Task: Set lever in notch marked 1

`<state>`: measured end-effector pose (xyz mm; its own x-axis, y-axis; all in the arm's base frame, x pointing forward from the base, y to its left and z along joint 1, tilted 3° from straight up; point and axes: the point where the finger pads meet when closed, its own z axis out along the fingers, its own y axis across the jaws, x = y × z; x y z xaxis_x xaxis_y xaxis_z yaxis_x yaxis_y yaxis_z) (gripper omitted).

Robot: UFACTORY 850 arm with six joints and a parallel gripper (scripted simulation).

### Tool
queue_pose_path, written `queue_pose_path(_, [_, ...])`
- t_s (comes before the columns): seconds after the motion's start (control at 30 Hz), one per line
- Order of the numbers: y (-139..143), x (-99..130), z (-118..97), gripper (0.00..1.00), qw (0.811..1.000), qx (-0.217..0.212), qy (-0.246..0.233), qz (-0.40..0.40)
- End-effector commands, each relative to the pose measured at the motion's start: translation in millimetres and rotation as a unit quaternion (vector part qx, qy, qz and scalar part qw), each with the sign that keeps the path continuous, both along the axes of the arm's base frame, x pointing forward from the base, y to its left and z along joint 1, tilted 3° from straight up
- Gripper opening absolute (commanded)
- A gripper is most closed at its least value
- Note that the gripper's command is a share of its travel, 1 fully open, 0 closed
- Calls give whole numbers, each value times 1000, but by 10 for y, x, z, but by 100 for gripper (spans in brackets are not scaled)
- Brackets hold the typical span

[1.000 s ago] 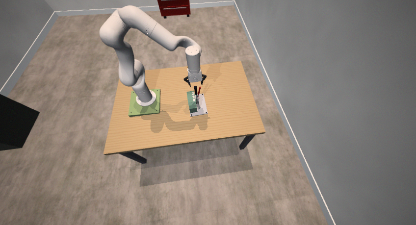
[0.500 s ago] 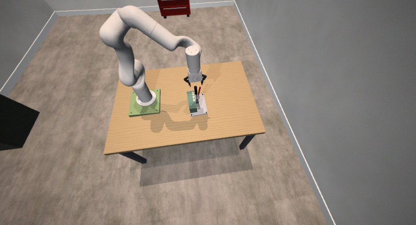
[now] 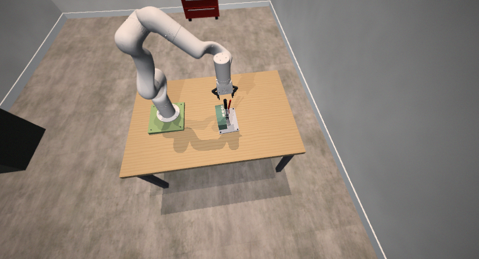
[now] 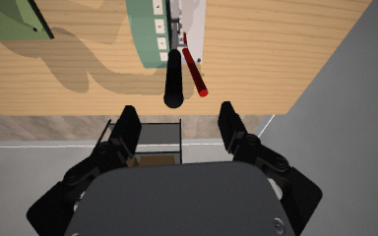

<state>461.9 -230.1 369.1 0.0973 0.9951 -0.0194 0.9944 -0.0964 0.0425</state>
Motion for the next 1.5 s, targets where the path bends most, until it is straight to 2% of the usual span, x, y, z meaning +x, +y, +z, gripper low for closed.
queue_pose_path(0.0, [-2,5,10,99,1000,0,-1,0])
queue_pose_path(0.73, [-4,8,-48,99,1000,0,-1,0])
queue_pose_path(1.47, [-13,23,-407,99,1000,0,-1,0])
